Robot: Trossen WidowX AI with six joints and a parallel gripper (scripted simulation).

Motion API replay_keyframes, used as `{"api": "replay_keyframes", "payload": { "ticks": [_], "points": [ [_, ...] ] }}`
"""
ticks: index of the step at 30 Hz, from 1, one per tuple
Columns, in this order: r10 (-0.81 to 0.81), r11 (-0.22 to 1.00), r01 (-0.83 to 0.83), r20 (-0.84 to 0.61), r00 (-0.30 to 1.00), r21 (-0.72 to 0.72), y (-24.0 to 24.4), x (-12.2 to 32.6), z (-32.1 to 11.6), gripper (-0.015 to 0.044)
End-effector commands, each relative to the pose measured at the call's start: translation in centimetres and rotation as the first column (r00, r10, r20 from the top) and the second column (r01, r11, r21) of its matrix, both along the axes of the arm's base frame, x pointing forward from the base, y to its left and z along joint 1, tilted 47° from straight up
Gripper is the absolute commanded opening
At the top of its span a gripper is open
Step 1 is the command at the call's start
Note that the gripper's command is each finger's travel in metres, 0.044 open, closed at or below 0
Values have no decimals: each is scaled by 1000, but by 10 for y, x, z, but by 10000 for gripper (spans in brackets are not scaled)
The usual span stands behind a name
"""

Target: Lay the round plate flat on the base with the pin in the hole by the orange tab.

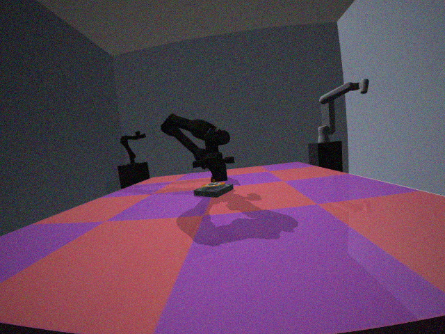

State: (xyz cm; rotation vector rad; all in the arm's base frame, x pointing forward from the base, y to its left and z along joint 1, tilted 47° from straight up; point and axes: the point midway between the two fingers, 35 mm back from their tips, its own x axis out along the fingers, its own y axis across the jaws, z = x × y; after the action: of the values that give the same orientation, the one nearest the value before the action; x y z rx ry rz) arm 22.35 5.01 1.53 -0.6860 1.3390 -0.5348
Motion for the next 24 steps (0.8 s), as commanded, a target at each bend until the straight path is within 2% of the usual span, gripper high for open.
{"api": "replay_keyframes", "payload": {
  "ticks": [1,24],
  "points": [
    [0,1000,0,-10,1000,-12,-6,-3,3,0],
    [0,1000,0,-10,1000,-13,-21,2,19,0]
  ]
}}
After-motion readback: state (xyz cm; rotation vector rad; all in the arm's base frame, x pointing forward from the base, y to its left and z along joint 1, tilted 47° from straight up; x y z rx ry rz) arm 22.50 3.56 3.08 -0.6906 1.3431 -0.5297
